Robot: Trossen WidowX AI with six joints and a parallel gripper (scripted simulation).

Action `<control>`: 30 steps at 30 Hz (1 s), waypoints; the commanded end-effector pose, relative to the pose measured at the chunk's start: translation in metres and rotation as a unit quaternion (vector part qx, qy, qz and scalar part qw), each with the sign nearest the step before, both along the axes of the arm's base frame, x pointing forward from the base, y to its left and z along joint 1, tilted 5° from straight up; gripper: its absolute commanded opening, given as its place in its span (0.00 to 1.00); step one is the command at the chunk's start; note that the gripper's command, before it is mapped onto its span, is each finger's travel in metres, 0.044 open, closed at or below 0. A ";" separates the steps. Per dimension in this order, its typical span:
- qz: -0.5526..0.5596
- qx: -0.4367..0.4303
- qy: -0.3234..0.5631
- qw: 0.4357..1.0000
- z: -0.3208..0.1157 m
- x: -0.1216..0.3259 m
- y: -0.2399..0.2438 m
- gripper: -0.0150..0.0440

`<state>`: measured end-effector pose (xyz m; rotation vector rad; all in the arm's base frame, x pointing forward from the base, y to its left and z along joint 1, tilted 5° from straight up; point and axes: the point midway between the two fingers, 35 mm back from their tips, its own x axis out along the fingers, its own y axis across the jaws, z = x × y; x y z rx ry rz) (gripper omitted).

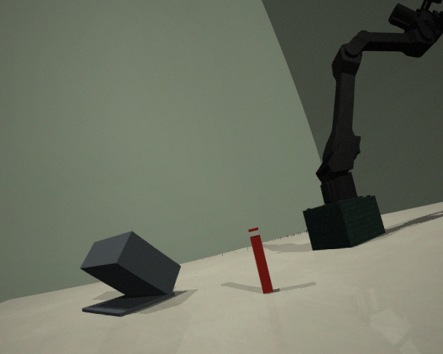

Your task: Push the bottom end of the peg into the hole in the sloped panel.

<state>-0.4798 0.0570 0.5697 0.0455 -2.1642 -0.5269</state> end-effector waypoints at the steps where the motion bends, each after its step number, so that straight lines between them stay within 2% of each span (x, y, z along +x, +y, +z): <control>1: -0.002 0.001 0.000 1.000 0.000 0.000 0.001 0.98; 2: -0.009 0.003 -0.002 1.000 -0.001 0.000 0.004 1.00; 16: -0.195 0.073 -0.045 0.977 -0.023 0.001 0.092 1.00; 30: -0.367 0.145 -0.131 0.909 -0.062 0.013 0.187 1.00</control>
